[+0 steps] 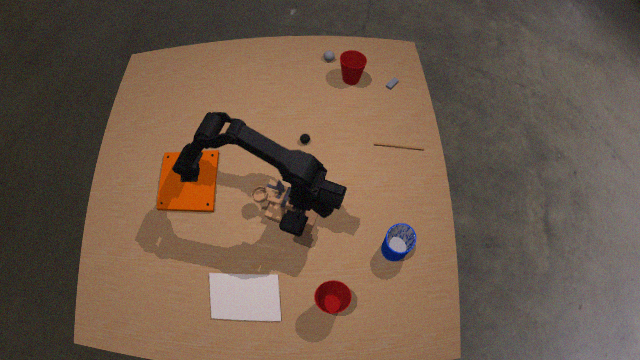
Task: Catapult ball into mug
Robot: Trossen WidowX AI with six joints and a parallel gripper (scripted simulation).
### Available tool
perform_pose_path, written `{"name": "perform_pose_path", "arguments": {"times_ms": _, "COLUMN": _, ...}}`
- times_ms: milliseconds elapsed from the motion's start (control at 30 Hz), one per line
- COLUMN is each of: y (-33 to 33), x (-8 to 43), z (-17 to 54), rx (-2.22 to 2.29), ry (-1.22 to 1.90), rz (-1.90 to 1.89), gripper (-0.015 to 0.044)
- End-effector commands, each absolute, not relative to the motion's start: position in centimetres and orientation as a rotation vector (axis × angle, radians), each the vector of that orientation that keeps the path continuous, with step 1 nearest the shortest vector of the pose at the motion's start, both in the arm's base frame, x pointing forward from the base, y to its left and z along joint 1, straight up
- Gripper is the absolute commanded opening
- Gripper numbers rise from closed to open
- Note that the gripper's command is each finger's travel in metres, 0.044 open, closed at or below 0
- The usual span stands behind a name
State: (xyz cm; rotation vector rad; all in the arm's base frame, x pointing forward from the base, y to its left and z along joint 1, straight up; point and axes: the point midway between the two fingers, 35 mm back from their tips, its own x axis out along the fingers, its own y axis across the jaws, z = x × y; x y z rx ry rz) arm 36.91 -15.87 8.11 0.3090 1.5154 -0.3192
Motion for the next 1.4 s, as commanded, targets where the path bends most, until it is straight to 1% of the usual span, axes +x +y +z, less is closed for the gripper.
{"name": "perform_pose_path", "arguments": {"times_ms": 0, "y": -15.9, "x": 36.9, "z": 7.8, "rx": 0.308, "ry": 1.507, "rz": -0.321, "gripper": 0.0}}
{"name": "perform_pose_path", "arguments": {"times_ms": 267, "y": -15.9, "x": 36.9, "z": 6.5, "rx": 0.308, "ry": 1.507, "rz": -0.322, "gripper": 0.0}}
{"name": "perform_pose_path", "arguments": {"times_ms": 467, "y": -15.9, "x": 37.0, "z": 6.9, "rx": 0.308, "ry": 1.509, "rz": -0.32, "gripper": 0.0}}
{"name": "perform_pose_path", "arguments": {"times_ms": 933, "y": -15.9, "x": 37.0, "z": 6.9, "rx": 0.308, "ry": 1.509, "rz": -0.32, "gripper": 0.0368}}
{"name": "perform_pose_path", "arguments": {"times_ms": 1033, "y": -16.0, "x": 37.2, "z": 8.7, "rx": 0.308, "ry": 1.509, "rz": -0.32, "gripper": 0.044}}
{"name": "perform_pose_path", "arguments": {"times_ms": 1233, "y": -15.8, "x": 36.7, "z": 16.0, "rx": 0.309, "ry": 1.512, "rz": -0.32, "gripper": 0.044}}
{"name": "perform_pose_path", "arguments": {"times_ms": 1333, "y": -15.7, "x": 36.5, "z": 16.7, "rx": 0.309, "ry": 1.512, "rz": -0.32, "gripper": 0.044}}
{"name": "perform_pose_path", "arguments": {"times_ms": 1367, "y": -15.9, "x": 36.8, "z": 14.9, "rx": 0.309, "ry": 1.514, "rz": -0.32, "gripper": 0.044}}
